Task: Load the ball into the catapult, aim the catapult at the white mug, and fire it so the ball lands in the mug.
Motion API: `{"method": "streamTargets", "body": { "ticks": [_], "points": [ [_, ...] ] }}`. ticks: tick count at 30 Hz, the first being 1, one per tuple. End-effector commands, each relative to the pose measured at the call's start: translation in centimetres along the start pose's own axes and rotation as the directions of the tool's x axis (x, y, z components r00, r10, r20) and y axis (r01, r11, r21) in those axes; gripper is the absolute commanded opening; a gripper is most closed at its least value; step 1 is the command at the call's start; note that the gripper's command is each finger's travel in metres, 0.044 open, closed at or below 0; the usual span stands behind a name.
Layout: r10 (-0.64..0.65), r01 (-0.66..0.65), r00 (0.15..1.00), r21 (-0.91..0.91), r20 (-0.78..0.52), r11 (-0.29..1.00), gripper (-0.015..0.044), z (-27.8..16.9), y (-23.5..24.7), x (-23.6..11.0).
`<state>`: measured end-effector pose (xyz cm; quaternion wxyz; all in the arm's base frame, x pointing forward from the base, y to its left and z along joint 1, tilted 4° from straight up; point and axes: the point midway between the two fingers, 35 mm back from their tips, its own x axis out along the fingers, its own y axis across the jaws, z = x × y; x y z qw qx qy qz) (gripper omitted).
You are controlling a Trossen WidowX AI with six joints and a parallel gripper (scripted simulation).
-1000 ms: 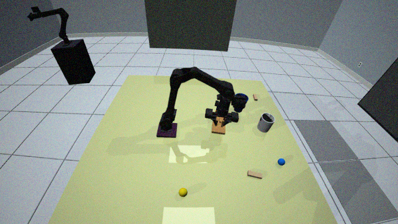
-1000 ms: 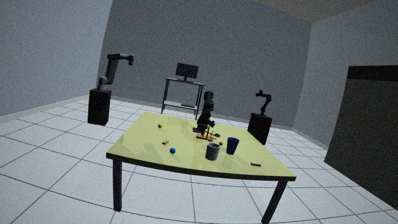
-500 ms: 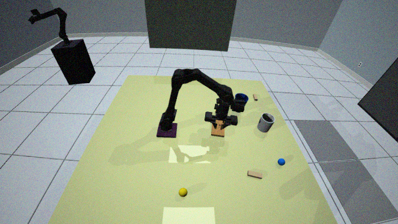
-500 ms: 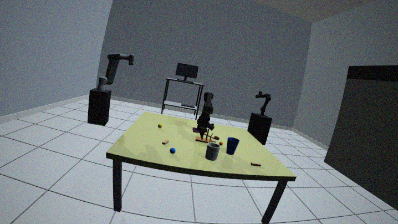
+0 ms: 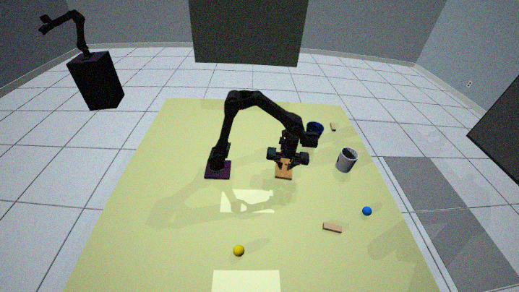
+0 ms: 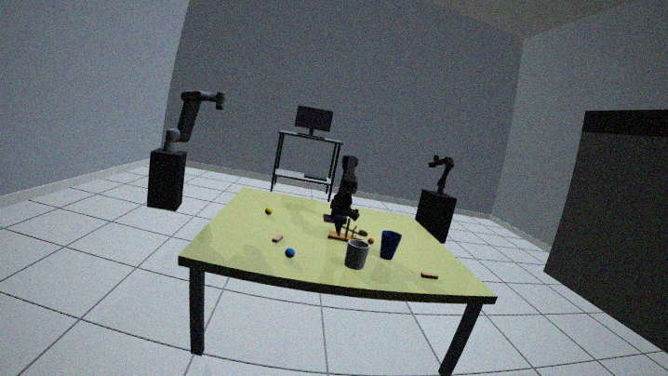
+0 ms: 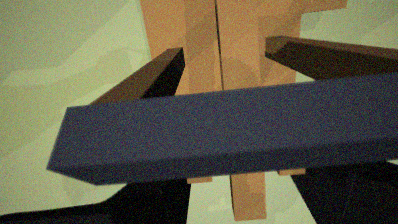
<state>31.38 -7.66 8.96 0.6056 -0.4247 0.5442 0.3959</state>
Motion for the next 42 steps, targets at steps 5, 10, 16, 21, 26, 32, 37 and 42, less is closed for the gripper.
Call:
{"method": "streamTargets", "body": {
  "ticks": [5,10,16,21,26,32,37,42],
  "points": [
    [-0.001,0.001,1.000,0.000,0.001,1.000,0.0236,0.0,0.0,-0.1],
    [-0.001,0.001,1.000,0.000,0.001,1.000,0.0368,0.0,-0.1,-0.3],
    [0.001,-0.001,1.000,0.000,0.000,1.000,0.0440,0.0,-0.2,-7.9],
    [-0.006,0.006,1.000,0.003,0.000,1.000,0.0440,0.1,-0.2,-8.7],
    [-0.006,0.006,1.000,0.026,0.000,1.000,0.0440,0.1,-0.2,-8.7],
    [-0.007,0.007,1.000,0.226,0.000,0.974,0.0440,0.1,-0.2,-8.8],
    [-0.007,0.007,1.000,0.390,0.000,0.921,0.0440,0.0,-0.2,-8.8],
    [-0.007,0.006,1.000,0.542,0.000,0.840,0.0440,0.0,-0.2,-8.9]
  ]
}}
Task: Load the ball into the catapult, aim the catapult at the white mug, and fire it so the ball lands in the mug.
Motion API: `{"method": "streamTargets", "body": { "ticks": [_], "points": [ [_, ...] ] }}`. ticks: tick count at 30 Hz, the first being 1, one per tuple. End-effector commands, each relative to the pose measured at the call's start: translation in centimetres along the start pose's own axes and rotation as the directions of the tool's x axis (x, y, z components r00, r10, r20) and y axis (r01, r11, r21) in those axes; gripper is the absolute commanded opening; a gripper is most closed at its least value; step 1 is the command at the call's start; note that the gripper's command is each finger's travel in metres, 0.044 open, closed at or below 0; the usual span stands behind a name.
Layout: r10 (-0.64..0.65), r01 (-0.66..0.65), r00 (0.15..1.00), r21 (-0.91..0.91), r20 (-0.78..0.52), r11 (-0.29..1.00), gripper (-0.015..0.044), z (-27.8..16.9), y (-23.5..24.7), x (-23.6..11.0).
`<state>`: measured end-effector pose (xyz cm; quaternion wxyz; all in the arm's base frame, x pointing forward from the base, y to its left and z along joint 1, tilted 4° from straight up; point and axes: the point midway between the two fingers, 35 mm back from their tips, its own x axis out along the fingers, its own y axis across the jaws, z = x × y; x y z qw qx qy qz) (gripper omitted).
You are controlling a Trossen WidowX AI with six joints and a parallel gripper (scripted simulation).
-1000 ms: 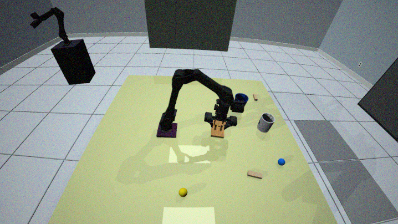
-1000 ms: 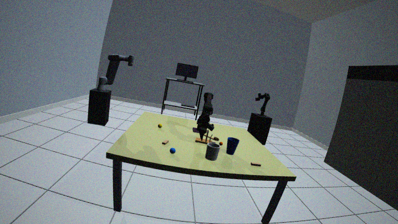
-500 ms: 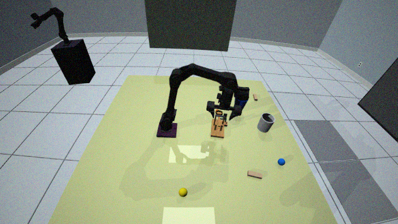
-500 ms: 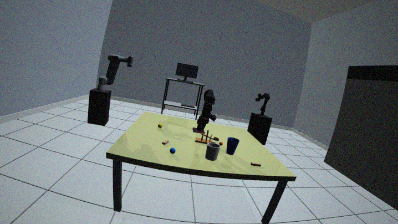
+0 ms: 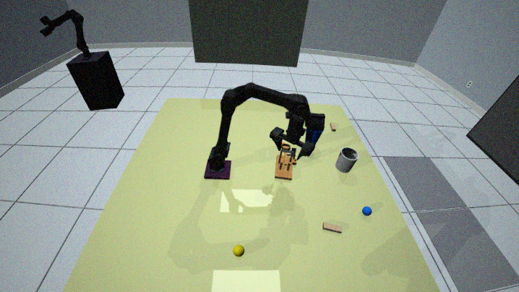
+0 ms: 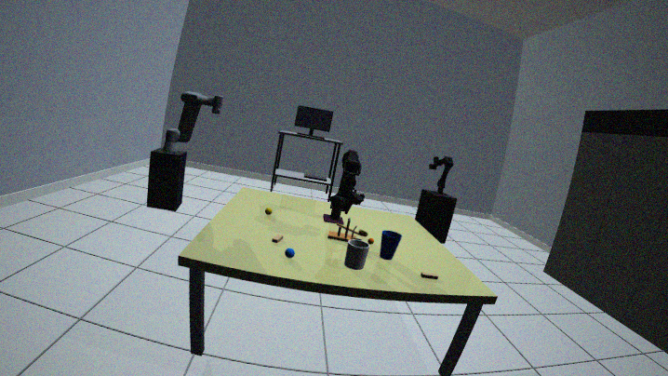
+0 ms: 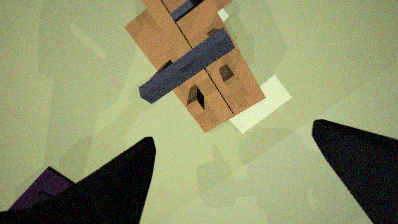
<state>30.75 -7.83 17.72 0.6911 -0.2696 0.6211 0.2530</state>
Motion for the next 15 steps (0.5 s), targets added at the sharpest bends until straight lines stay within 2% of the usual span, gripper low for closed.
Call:
{"method": "streamTargets", "body": {
  "ticks": [1,8,15],
  "points": [
    [-0.001,0.001,1.000,0.126,0.000,0.992,0.0440,-0.03,0.02,-0.08],
    [-0.001,0.001,1.000,0.360,0.001,0.933,0.0440,-0.06,0.04,-0.15],
    [-0.001,0.001,1.000,0.573,0.001,0.820,0.0440,-0.10,0.06,-0.21]
  ]
}}
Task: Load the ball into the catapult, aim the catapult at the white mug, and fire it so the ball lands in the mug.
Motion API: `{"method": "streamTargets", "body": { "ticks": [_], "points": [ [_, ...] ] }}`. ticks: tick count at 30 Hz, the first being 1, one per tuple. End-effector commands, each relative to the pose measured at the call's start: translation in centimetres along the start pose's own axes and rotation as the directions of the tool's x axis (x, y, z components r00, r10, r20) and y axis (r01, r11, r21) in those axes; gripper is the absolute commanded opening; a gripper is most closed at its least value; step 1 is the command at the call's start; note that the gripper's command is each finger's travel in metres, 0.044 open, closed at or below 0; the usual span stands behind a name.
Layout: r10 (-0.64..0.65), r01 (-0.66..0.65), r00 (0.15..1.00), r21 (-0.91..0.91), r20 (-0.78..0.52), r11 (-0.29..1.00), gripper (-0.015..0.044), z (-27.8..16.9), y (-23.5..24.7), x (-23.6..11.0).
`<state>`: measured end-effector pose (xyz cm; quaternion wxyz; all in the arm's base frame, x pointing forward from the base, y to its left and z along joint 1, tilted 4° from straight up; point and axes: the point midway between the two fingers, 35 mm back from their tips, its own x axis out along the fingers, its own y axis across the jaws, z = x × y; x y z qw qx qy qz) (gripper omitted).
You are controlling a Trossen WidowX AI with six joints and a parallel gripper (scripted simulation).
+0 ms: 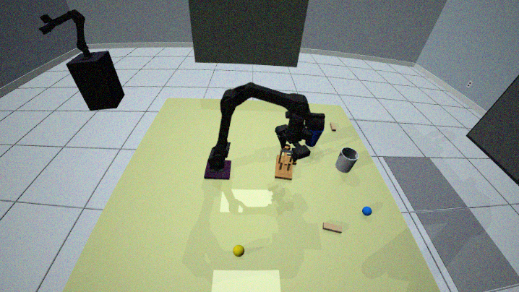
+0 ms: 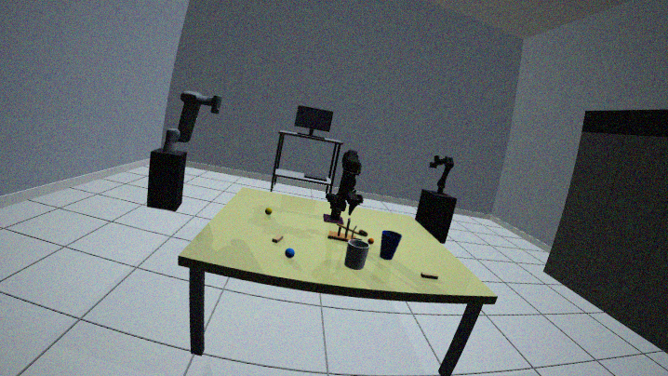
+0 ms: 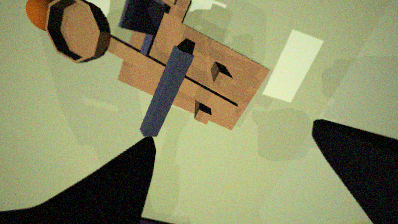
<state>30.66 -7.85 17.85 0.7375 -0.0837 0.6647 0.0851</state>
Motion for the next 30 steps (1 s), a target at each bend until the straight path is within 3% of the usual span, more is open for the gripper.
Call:
{"method": "streamTargets", "body": {
  "ticks": [1,15,30],
  "points": [
    [0.000,0.000,1.000,0.126,0.000,0.992,0.0440,-0.04,0.00,-0.09],
    [0.000,0.000,1.000,0.573,0.001,0.819,0.0440,-0.12,0.01,-0.22],
    [-0.001,-0.001,1.000,0.904,0.002,0.427,0.0440,-0.20,0.02,-0.36]
  ]
}}
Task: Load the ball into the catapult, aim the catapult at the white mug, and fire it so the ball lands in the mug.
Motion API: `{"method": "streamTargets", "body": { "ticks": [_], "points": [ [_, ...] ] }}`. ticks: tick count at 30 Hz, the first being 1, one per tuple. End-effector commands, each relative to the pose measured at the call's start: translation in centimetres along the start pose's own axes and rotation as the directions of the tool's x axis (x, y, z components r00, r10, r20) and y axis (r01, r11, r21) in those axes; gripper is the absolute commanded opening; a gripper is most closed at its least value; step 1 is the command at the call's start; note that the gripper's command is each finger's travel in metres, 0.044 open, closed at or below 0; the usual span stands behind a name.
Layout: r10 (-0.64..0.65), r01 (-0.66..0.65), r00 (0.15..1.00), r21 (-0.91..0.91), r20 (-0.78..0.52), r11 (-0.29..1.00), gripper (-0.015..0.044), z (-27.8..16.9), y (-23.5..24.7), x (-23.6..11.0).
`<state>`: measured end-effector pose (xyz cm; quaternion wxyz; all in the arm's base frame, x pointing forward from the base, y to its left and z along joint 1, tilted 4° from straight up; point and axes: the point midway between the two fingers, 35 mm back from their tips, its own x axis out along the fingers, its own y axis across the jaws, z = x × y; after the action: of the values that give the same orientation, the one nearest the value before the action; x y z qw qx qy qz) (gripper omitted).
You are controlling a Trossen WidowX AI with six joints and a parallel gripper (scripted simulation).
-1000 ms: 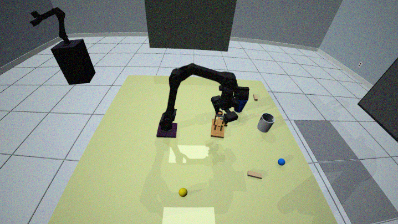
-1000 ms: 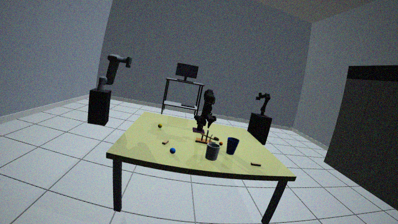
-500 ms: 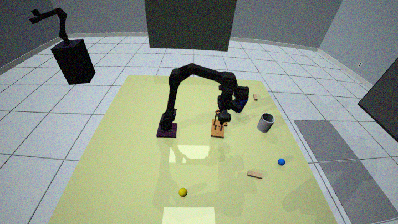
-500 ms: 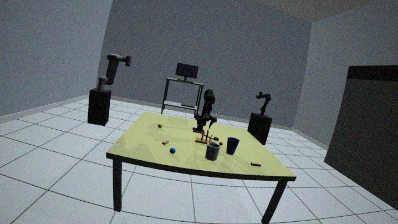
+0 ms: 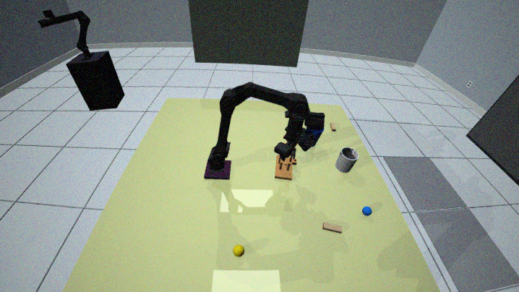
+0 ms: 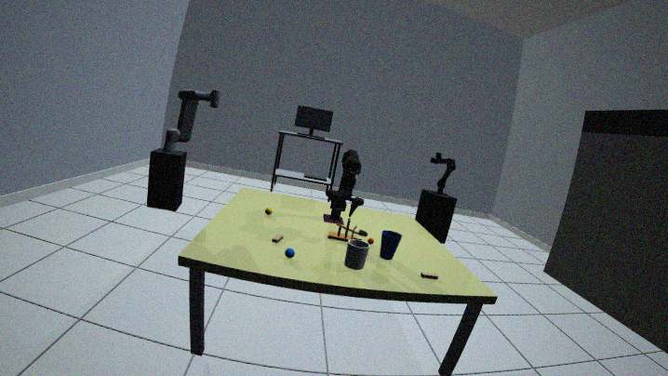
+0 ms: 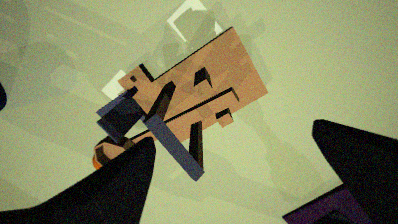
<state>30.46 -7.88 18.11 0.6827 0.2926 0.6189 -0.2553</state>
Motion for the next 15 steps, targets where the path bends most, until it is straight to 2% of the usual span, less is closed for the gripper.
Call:
{"method": "streamTargets", "body": {
  "ticks": [1,8,15],
  "points": [
    [0.001,-0.001,1.000,0.127,0.000,0.992,0.0440,-0.03,-0.03,-0.09],
    [0.001,-0.001,1.000,0.361,0.000,0.933,0.0440,-0.05,-0.06,-0.15],
    [0.001,-0.001,1.000,0.574,0.001,0.819,0.0440,-0.08,-0.09,-0.21]
  ]
}}
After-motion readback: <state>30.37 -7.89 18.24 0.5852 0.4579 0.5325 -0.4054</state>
